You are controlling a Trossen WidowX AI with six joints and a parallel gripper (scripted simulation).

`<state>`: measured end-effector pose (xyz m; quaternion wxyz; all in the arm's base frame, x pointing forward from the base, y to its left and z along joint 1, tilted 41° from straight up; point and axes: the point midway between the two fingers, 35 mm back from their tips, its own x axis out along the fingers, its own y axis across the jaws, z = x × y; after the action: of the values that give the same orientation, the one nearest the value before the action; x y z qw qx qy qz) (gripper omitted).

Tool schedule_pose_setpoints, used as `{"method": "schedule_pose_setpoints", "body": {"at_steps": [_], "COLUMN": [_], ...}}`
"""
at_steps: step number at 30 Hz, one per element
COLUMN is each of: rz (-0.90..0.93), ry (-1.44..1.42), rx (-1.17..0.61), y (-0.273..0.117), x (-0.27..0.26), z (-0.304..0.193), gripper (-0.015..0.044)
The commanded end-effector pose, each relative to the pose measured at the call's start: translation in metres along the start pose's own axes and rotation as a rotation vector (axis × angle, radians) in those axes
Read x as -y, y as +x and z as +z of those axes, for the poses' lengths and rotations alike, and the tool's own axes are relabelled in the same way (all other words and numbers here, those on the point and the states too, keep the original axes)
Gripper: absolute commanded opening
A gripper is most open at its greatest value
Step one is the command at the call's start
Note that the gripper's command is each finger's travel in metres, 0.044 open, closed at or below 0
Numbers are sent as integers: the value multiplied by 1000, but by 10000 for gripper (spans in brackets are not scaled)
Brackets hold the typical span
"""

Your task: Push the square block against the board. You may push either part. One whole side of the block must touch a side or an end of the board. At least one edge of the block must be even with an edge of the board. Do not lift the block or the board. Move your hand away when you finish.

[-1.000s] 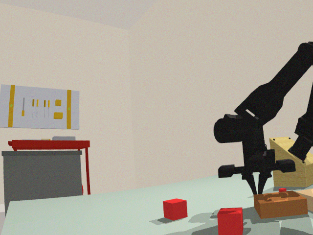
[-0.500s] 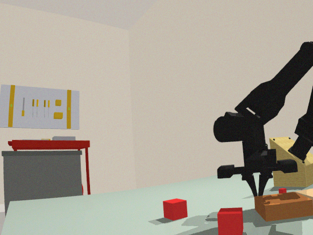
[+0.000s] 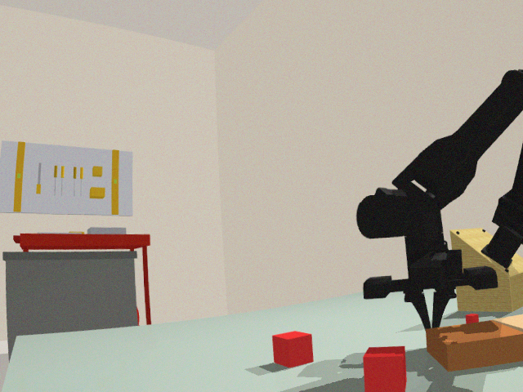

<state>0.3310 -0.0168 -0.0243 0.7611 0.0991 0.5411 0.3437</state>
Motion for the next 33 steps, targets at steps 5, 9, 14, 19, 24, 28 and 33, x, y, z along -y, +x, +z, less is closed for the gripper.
{"method": "schedule_pose_setpoints", "body": {"at_steps": [5,9,14,19,24,28,33], "rz": [3,4,4,5,4,4,4], "ry": [1,1,1,1,3,1,23], "rx": [-1,-1,-1,-1,-1,-2,-2], "y": [1,1,2,2,-26,-53,-54], "x": [1,1,1,1,3,1,2], "z": [-14,-20,-29,-37,-35,-36,-33], "gripper": [0,0,0,0,0,0,0]}}
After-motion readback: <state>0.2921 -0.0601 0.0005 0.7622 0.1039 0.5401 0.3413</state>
